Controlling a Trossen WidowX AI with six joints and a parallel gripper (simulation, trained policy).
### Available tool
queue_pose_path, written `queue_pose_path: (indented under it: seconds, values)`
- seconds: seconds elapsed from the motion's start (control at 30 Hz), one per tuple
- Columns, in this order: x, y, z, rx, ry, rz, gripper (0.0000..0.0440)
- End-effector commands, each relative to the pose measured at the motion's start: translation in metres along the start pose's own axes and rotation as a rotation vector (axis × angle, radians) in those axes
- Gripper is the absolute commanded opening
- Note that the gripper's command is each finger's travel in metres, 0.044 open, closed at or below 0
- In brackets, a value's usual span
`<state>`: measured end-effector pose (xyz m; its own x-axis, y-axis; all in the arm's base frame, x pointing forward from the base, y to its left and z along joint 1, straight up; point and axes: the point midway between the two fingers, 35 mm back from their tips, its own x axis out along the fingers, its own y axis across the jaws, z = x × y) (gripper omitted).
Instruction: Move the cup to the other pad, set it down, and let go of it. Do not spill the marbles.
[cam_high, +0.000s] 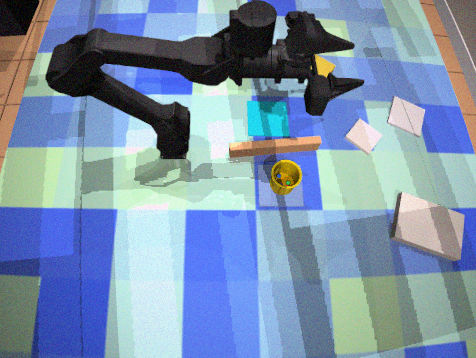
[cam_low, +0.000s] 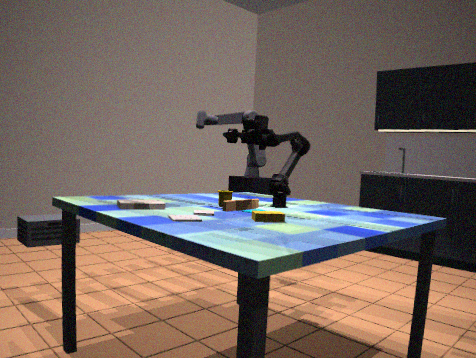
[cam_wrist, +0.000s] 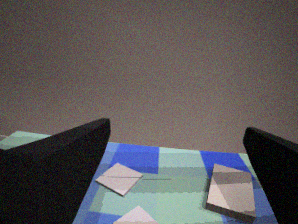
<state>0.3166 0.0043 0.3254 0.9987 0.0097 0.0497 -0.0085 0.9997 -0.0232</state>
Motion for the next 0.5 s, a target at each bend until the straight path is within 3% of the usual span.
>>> queue_pose_path:
  seconds: [0.0,0.33,0.47]
  values:
    - [0.0,0.0,-0.001,0.005,0.006,-0.003,0.0374]
    - [0.002,0.004,-0.015,0.07,0.115,-0.014,0.0112]
    - [0.003,0.009,-0.021,0.099,0.173,-0.004,0.0088]
